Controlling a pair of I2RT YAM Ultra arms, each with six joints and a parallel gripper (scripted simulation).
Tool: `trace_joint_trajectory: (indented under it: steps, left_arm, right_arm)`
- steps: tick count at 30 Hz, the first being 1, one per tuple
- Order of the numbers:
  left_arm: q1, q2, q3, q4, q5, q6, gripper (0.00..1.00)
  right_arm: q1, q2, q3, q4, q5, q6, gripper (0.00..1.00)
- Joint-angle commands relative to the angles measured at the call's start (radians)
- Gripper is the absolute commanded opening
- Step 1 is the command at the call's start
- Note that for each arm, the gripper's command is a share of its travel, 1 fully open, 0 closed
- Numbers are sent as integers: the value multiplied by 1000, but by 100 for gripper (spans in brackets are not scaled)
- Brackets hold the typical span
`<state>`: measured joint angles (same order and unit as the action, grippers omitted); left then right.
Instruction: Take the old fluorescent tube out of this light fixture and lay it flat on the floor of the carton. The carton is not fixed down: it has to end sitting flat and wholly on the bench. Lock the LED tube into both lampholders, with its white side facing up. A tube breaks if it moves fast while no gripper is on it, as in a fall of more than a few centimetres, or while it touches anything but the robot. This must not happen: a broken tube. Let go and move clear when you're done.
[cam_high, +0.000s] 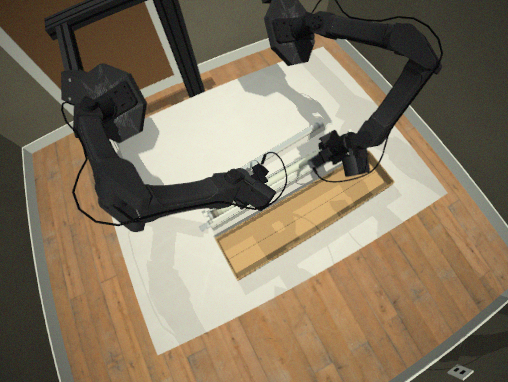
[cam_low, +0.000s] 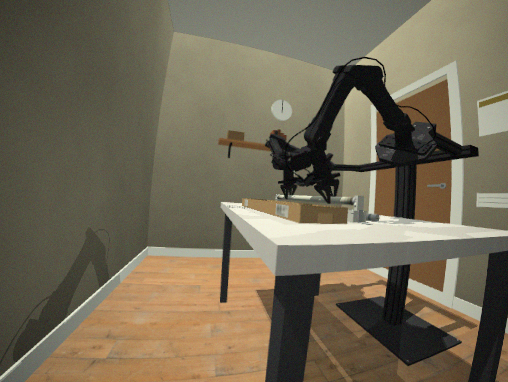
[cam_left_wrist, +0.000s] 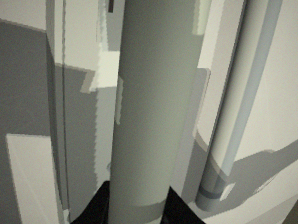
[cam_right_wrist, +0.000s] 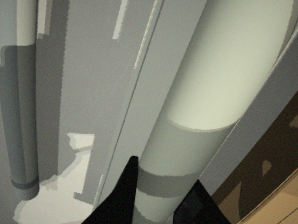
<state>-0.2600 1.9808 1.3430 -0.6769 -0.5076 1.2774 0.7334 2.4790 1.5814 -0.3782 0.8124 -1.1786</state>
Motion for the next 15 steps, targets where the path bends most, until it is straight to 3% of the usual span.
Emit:
trace_joint_trajectory:
  steps: [1,12,15]
  left_arm:
    - [-17,-16,33,16,25,11,11]
    - [-13,1,65,-15,32,2,11]
    - [-5,35,92,-74,43,-19,11]
  right_arm:
    - [9,-4,34,9,-28,12,11]
    - [9,7,63,-34,-36,30,11]
    - [5,33,88,-116,-48,52,11]
